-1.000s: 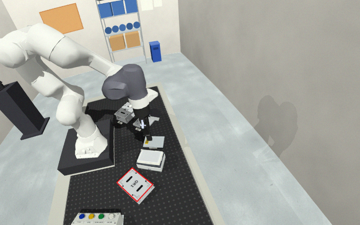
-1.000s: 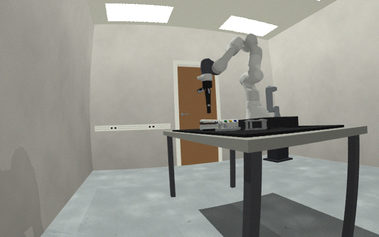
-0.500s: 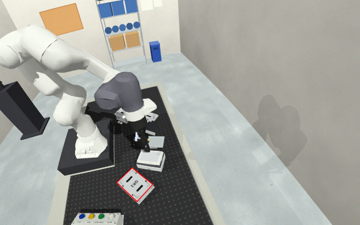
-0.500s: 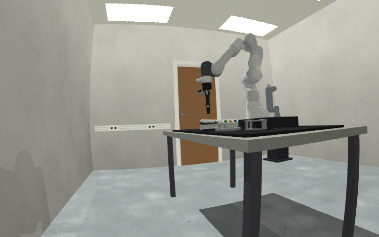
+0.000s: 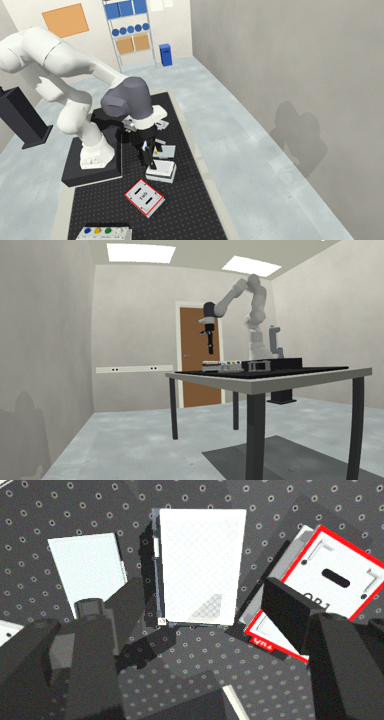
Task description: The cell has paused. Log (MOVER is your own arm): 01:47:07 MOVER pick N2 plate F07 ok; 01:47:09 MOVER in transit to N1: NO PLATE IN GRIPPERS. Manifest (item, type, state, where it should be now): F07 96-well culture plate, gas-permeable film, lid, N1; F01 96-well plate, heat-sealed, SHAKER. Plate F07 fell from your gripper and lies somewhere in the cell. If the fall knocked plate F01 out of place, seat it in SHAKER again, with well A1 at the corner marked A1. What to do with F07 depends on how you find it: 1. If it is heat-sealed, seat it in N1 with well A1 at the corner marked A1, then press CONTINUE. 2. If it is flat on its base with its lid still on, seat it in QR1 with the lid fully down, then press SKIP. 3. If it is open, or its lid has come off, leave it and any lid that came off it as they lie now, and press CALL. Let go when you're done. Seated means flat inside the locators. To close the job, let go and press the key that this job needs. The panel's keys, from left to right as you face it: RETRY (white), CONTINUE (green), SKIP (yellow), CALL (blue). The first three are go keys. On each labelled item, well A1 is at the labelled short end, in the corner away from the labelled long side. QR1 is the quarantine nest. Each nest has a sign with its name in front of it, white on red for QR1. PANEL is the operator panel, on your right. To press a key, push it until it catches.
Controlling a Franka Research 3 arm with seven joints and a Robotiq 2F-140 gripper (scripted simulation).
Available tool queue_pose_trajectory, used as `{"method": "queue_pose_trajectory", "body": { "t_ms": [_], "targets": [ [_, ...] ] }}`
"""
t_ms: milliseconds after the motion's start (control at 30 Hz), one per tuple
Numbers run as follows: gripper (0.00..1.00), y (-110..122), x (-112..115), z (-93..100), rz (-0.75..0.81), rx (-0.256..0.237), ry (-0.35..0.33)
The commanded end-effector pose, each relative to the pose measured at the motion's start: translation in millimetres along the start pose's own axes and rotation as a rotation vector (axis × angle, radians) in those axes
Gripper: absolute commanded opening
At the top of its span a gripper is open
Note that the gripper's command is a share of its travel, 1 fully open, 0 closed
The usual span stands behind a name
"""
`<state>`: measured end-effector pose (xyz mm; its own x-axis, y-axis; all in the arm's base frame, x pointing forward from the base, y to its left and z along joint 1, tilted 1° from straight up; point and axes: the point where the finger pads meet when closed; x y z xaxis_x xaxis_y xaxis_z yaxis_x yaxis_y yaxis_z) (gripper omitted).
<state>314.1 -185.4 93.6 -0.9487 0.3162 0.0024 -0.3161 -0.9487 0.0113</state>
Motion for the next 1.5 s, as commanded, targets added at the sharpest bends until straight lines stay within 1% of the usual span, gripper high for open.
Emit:
{"method": "queue_pose_trajectory", "body": {
  "t_ms": [0,1000,1467],
  "targets": [
    [0.7,0.7,-2.2,0.8,-0.006,0.002,0.005],
    [0.7,0.7,-2.2,0.2,-0.006,0.002,0.005],
    [0.7,0.7,-2.3,-8.4,-0.006,0.002,0.005]
  ]
}}
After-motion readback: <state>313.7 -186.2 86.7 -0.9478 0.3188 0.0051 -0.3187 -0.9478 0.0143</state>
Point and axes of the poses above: the point where the finger pads meet when closed, its own z axis back along the fingers, its own y axis across the jaws, x = y × z, and after that the axes turned 9 degrees about z, right-handed
